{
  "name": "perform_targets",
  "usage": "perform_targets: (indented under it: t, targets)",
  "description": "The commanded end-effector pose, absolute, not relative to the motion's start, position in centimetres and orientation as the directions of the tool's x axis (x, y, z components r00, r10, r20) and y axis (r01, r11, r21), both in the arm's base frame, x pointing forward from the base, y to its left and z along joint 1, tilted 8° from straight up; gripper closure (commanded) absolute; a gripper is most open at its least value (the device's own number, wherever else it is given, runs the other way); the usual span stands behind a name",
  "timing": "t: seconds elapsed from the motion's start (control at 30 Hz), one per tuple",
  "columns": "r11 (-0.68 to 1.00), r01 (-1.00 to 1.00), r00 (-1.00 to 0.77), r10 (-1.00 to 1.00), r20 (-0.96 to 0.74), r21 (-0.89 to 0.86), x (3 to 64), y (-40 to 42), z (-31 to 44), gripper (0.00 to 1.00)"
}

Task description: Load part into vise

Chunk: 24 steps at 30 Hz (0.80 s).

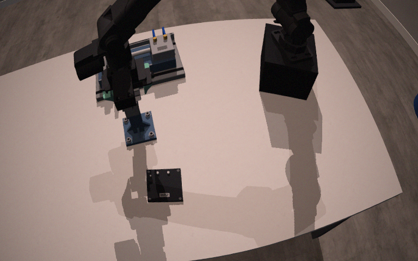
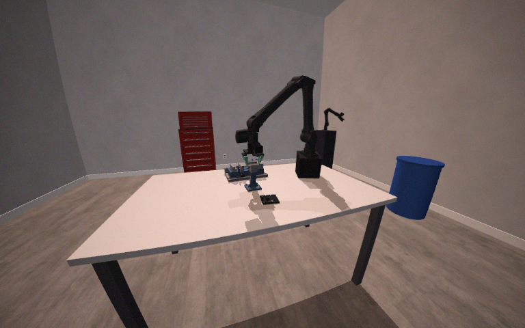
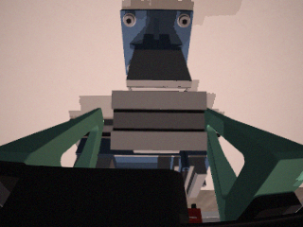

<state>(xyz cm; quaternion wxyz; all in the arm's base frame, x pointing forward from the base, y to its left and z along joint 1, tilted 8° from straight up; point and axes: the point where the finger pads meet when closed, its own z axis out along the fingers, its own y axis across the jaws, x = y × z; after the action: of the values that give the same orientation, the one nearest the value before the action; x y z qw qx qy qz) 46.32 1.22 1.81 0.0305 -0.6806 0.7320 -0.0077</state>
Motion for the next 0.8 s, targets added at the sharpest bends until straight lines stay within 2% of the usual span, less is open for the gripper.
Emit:
perform_targets:
  t: [0.0, 0.57, 0.6, 0.77]
  targets:
    - [0.081, -0.991, -0.078, -0.996, -0.033, -0.107, 48.8, 1.9, 4.1, 0.19]
    - [0.081, -0.993, -0.092, -0.986, 0.140, -0.086, 48.5, 2.1, 3.0, 0.19]
    - [0.081, -0.989, -0.099, -0.985, 0.143, -0.125, 48.9, 2.1, 4.8, 0.19]
    - [0.081, -0.993, -0.097, -0.974, 0.203, -0.086, 48.5, 2.1, 3.0, 0.19]
